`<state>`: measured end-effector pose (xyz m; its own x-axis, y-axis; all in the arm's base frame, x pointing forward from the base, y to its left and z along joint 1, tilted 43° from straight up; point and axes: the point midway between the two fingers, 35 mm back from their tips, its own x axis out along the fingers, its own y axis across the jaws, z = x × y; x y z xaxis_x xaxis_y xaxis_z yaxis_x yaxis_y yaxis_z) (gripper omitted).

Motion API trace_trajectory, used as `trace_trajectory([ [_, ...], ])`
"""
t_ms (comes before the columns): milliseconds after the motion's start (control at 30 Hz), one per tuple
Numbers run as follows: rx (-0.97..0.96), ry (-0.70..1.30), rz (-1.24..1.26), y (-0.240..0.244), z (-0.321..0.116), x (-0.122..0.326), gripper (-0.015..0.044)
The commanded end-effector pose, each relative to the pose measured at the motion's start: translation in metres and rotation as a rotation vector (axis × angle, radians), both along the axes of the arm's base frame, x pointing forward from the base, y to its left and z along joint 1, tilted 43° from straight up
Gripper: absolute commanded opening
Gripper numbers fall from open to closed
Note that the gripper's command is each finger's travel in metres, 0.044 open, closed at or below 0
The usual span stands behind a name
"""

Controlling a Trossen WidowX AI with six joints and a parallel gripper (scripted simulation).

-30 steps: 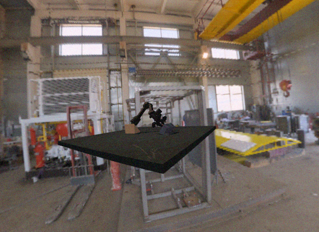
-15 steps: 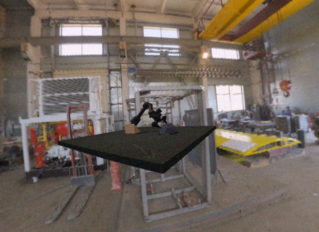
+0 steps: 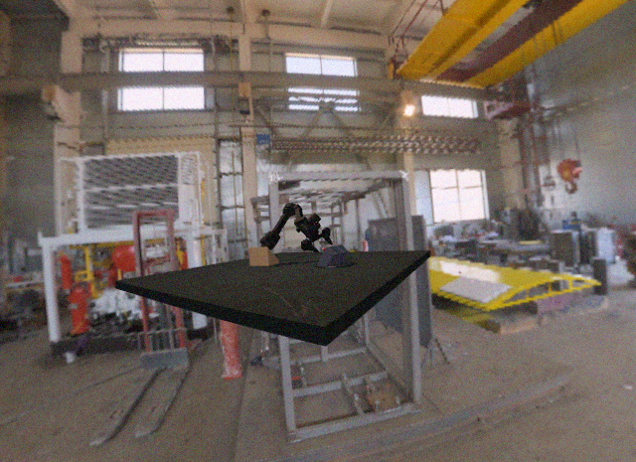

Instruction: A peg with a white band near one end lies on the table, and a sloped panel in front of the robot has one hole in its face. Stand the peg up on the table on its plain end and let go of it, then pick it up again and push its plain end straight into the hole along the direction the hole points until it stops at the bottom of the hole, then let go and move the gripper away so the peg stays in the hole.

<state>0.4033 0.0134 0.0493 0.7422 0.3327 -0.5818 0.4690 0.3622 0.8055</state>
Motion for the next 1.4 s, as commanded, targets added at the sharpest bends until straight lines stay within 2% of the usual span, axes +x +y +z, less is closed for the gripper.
trace_trajectory([
  [0, 0.001, 0.006, 0.007, 0.000, 0.001, -0.004, 0.0440],
  [1367, 0.000, 0.011, 0.004, -0.021, 0.033, -0.035, 0.0440],
])
